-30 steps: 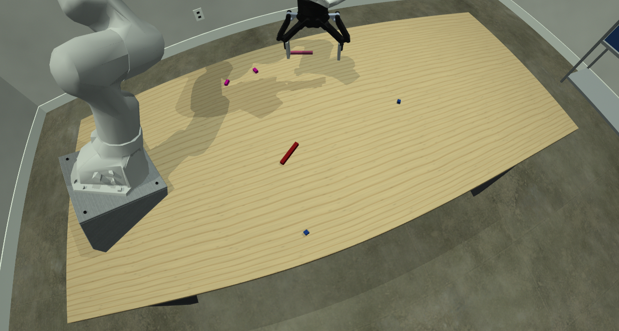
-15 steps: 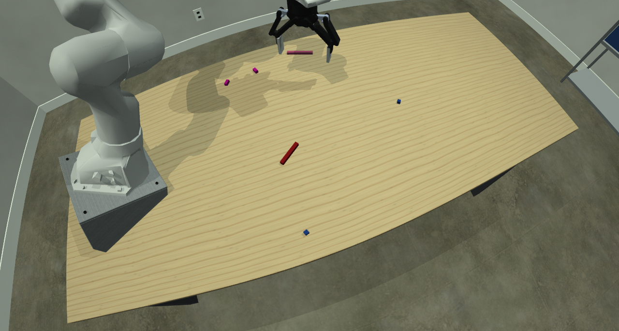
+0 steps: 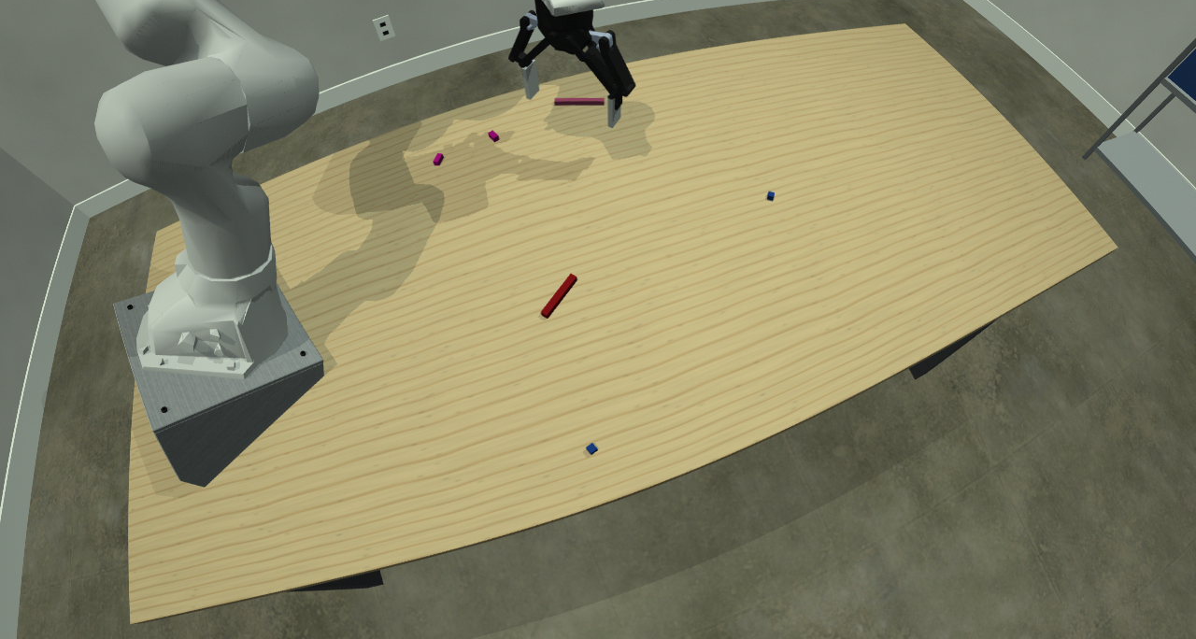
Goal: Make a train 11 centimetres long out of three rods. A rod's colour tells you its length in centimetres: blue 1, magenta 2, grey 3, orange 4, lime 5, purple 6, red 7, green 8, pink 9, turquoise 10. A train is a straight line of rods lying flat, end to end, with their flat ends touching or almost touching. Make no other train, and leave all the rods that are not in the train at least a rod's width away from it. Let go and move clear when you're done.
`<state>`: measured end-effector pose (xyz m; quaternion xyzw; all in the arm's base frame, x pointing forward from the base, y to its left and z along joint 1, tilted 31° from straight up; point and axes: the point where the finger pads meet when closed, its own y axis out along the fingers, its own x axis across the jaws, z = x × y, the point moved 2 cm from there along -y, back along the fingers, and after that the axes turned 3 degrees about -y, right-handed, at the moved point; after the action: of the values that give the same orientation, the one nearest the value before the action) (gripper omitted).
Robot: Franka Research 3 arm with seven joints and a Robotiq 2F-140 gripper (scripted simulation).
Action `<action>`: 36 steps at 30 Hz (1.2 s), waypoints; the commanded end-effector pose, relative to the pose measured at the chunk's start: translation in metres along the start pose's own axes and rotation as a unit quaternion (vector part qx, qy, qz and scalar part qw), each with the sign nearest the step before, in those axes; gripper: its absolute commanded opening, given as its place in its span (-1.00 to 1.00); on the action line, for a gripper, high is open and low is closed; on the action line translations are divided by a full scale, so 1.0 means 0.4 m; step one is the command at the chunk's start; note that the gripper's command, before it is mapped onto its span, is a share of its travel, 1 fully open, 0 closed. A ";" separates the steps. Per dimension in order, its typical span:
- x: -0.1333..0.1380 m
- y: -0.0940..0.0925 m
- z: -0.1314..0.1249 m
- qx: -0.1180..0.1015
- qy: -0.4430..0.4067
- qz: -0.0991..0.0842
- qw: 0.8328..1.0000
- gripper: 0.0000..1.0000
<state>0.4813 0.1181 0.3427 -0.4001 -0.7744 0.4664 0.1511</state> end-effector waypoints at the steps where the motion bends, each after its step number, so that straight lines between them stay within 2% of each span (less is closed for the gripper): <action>1: 0.021 0.006 0.006 0.004 0.084 -0.001 0.996 1.00; 17: 0.068 0.019 0.032 0.008 0.188 0.006 0.982 1.00; 32: 0.112 0.036 0.070 0.011 0.311 0.019 0.950 1.00; 34: 0.112 0.036 0.070 0.011 0.311 0.019 0.950 1.00; 36: 0.120 0.040 0.079 0.011 0.338 0.022 0.941 1.00</action>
<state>0.4434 0.1354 0.3100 -0.5235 -0.6933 0.3540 0.3464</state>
